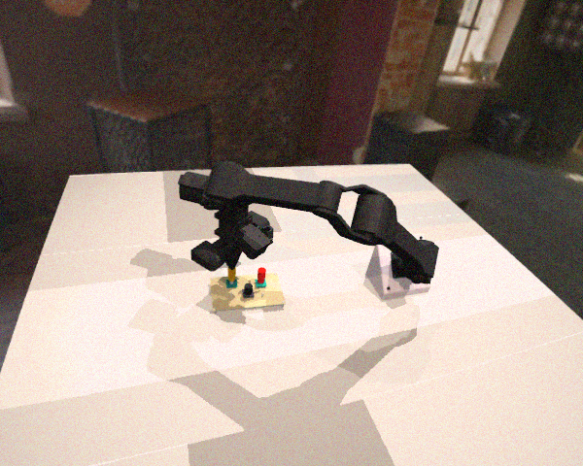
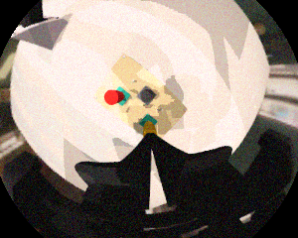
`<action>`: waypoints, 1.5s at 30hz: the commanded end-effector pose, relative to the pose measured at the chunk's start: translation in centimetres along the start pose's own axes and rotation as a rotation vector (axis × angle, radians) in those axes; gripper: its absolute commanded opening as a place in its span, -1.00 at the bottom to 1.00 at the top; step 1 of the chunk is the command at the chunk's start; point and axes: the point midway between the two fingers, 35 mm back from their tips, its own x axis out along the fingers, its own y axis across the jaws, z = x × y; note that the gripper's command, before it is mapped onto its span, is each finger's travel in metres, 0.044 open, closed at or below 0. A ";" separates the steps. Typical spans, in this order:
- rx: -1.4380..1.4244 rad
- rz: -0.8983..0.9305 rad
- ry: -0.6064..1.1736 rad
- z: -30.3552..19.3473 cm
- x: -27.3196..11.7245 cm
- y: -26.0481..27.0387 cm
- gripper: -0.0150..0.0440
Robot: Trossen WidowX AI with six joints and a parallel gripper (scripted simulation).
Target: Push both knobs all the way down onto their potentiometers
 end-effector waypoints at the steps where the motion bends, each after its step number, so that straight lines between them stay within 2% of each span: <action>1: 0.002 -0.003 -0.005 0.1 0.4 -0.1 -0.49; 45: 0.002 -0.003 -0.005 0.1 1.1 -0.1 -0.49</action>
